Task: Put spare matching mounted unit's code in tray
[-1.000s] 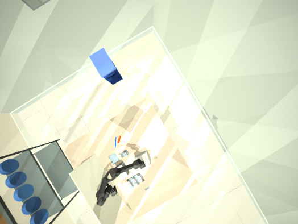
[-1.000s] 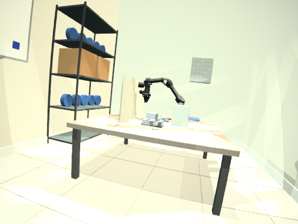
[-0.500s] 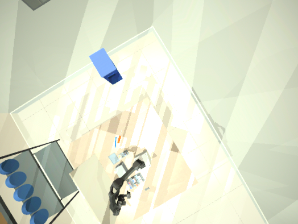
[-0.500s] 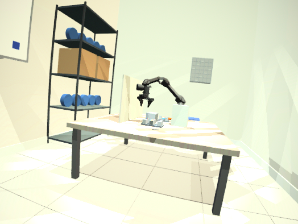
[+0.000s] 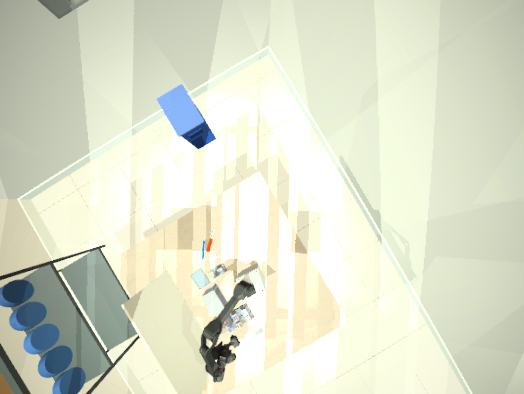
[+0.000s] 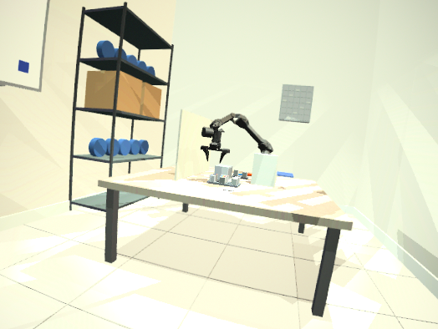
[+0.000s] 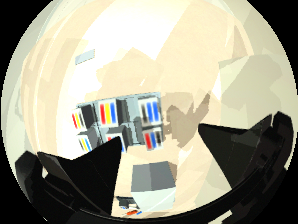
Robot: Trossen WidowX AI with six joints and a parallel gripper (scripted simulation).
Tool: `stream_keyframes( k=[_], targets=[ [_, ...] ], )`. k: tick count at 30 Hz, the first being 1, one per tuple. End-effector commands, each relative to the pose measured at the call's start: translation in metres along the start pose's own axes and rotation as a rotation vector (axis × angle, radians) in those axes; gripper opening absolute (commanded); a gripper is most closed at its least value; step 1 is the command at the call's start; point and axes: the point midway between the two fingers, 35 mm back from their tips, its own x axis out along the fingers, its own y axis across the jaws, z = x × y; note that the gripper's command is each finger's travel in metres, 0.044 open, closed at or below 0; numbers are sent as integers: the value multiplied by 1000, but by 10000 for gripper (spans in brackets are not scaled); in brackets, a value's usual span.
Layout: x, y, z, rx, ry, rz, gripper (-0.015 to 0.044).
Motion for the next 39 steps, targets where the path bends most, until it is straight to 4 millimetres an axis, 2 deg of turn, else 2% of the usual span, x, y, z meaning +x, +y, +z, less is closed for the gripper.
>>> stream_keyframes(
  k=[1, 3, 15, 39],
  targets=[
    [31, 3, 2, -16, 11, 12, 309],
    [37, 3, 2, -16, 11, 12, 300],
    [40, 3, 2, -16, 11, 12, 300],
    [80, 1, 2, -16, 12, 12, 300]
  ],
)
